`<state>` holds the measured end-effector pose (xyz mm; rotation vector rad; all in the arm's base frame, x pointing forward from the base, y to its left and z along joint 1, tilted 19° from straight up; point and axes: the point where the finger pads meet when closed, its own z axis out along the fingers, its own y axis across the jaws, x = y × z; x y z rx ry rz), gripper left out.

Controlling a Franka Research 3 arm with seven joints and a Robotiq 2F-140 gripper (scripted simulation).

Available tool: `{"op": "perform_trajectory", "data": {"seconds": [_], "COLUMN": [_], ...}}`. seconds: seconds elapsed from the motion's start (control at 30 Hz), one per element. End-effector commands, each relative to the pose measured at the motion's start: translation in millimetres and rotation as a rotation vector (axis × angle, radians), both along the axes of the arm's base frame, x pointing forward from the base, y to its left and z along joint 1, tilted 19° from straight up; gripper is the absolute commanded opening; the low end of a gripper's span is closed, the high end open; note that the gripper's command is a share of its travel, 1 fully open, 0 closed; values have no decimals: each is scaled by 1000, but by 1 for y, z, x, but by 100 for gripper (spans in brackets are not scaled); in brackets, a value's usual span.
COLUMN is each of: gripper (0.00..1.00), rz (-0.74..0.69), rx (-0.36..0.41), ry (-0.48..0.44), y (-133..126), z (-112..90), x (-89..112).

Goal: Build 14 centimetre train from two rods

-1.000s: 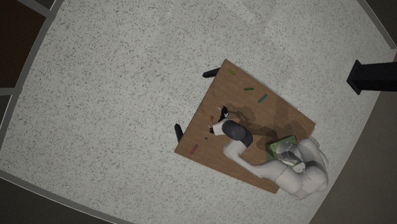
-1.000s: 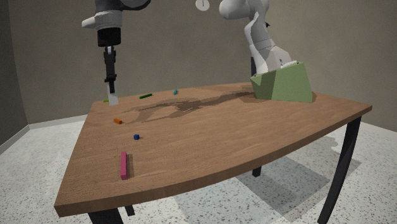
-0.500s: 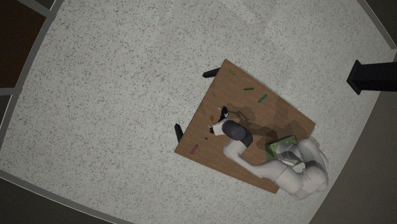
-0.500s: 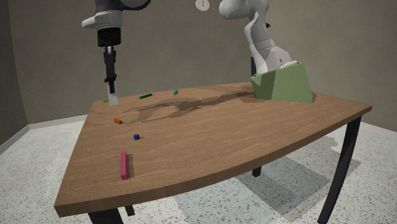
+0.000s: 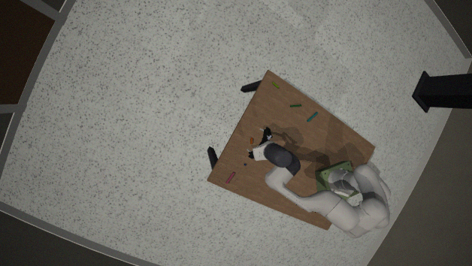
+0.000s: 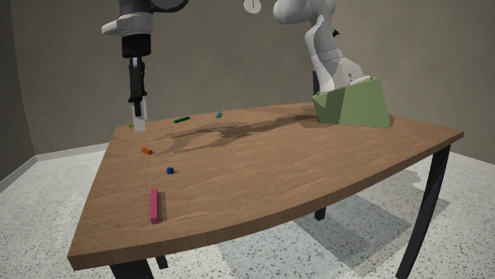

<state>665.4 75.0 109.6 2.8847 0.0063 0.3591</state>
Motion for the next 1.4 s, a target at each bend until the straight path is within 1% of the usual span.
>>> {"op": "perform_trajectory", "data": {"seconds": [0.0,0.17,0.23,0.27,0.33,0.73,0.8,0.83,1.3,1.37], "gripper": [100,100,100,100,100,100,100,100,100,100], "rz": [-158,-240,-240,-282,-316,-510,-510,-552,-773,-773], "rx": [43,64,64,75,83,133,133,144,199,199], "ry": [-33,-53,-53,-63,-71,-117,-117,-127,-180,-180], "y": [8,11,11,13,14,22,22,23,32,32], "z": [-2,-4,-4,-4,-5,-8,-8,-8,-11,-11], "x": [-2,-3,-3,-4,-4,-6,-6,-7,-10,-10]}}
